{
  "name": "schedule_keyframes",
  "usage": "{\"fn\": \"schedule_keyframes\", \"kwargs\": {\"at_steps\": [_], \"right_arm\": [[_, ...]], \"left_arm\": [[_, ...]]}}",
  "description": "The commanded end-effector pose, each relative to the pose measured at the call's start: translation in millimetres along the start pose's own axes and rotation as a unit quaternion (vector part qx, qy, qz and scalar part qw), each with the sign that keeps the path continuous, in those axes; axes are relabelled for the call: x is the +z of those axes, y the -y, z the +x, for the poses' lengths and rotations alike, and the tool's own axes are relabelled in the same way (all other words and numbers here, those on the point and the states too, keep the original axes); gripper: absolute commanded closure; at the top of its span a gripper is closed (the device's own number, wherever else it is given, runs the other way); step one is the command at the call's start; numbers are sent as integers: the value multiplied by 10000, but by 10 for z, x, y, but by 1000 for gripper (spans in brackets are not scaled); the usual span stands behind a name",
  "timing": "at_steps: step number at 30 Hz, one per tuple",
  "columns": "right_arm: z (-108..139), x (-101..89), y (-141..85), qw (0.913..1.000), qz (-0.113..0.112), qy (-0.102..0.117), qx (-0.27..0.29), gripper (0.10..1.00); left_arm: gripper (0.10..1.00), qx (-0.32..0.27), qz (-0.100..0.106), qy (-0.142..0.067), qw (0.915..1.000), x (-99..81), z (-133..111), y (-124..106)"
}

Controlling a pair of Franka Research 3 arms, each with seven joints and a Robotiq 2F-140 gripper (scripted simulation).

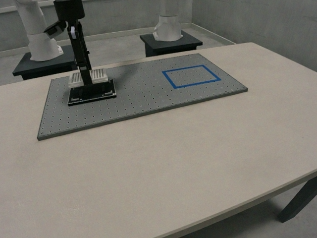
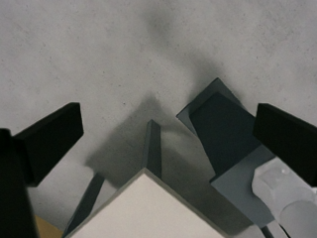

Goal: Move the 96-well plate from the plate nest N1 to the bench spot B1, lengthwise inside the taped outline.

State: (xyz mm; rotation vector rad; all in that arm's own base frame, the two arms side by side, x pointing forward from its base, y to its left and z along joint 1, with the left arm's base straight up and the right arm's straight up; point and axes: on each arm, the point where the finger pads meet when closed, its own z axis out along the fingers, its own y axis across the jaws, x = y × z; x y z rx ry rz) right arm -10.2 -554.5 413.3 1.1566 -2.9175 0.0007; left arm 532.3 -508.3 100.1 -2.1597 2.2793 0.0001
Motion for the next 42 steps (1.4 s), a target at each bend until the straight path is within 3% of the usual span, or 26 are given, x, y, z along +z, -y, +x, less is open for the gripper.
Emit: {"fn": "schedule_keyframes", "kwargs": {"at_steps": [1,23,33,42], "right_arm": [[0,-1,0,10000,1,-1,1,98],[0,-1,0,10000,1,-1,1,98],[0,-1,0,10000,1,-1,1,98],[0,-1,0,10000,1,-1,1,98]], "left_arm": [[999,12,-5,-6,10000,-17,-1,1],[999,-54,-5,-6,10000,-17,-50,1],[999,-54,-5,-6,10000,-17,-173,0],[999,-54,-5,-6,10000,-17,-432,-3]]}}
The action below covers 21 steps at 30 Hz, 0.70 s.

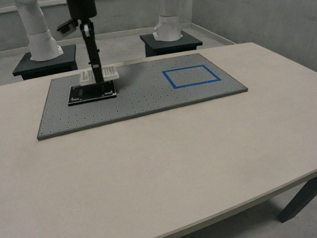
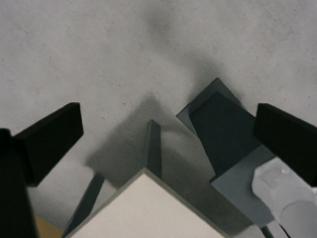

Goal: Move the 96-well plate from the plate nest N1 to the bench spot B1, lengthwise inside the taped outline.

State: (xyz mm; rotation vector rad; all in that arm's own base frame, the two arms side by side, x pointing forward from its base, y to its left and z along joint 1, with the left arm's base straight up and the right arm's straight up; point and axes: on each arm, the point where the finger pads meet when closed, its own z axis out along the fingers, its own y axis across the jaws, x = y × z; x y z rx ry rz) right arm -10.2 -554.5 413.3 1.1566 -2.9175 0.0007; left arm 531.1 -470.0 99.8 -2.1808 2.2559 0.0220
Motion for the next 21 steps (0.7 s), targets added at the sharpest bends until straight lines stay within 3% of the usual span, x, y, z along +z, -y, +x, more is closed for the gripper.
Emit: {"fn": "schedule_keyframes", "kwargs": {"at_steps": [1,9,21], "right_arm": [[0,-1,0,10000,1,-1,1,98],[0,-1,0,10000,1,-1,1,98],[0,-1,0,10000,1,-1,1,98]], "left_arm": [[999,46,37,-62,10000,-20,-88,31],[999,46,37,-62,10000,-16,-353,33],[999,46,37,-62,10000,-7,-1083,41]]}}
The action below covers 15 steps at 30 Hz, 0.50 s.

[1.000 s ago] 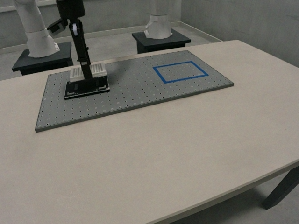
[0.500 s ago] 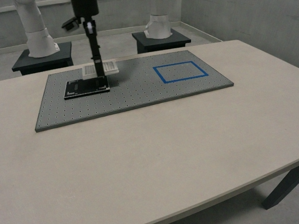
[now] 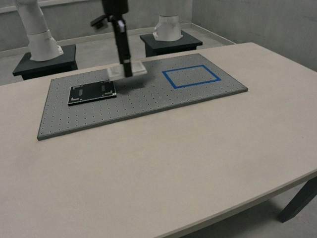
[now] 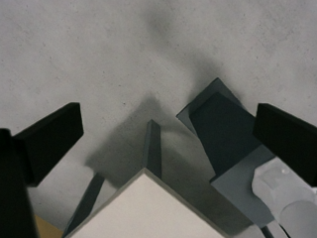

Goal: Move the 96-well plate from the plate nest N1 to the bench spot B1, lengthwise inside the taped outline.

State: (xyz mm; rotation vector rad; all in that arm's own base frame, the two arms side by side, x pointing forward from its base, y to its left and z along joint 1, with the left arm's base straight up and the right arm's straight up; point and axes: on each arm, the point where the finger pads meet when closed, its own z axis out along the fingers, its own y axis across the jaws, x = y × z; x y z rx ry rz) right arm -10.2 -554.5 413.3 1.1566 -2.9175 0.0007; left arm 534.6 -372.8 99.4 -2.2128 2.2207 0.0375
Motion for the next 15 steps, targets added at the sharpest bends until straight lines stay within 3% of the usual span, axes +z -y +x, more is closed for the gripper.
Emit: {"fn": "schedule_keyframes", "kwargs": {"at_steps": [1,4,15], "right_arm": [[0,-1,0,10000,1,-1,1,98],[0,-1,0,10000,1,-1,1,98],[0,-1,0,10000,1,-1,1,98]], "left_arm": [[999,197,64,-106,9997,-20,-181,46],[999,197,64,-106,9997,-19,-254,49],[999,197,64,-106,9997,0,-1142,85]]}}
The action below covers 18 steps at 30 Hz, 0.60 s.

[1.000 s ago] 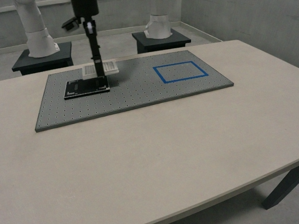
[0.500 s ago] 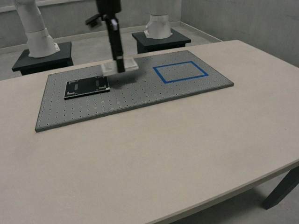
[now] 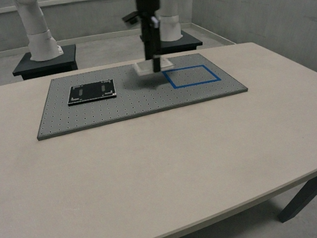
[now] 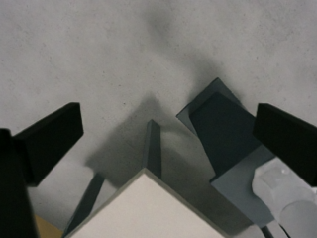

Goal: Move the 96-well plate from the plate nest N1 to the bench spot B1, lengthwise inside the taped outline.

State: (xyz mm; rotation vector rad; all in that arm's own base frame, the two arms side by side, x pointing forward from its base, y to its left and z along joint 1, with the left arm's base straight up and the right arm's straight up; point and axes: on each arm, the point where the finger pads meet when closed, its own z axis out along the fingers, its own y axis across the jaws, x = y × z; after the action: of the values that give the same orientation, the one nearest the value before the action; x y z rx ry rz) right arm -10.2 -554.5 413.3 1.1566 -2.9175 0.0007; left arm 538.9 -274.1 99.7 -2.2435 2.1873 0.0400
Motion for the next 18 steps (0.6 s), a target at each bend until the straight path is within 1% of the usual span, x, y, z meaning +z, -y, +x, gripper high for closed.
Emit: {"fn": "schedule_keyframes", "kwargs": {"at_steps": [1,4,6,12,18], "right_arm": [[0,-1,0,10000,1,-1,1,98],[0,-1,0,10000,1,-1,1,98],[0,-1,0,10000,1,-1,1,98],[0,-1,0,10000,1,-1,1,98],[0,-1,0,10000,1,-1,1,98]], "left_arm": [[999,342,65,-117,9993,-16,-236,56],[999,342,65,-117,9993,-11,-474,73],[999,342,65,-117,9993,-11,-474,73],[999,342,65,-117,9993,-1,-891,102],[999,342,65,-117,9993,6,-1201,124]]}}
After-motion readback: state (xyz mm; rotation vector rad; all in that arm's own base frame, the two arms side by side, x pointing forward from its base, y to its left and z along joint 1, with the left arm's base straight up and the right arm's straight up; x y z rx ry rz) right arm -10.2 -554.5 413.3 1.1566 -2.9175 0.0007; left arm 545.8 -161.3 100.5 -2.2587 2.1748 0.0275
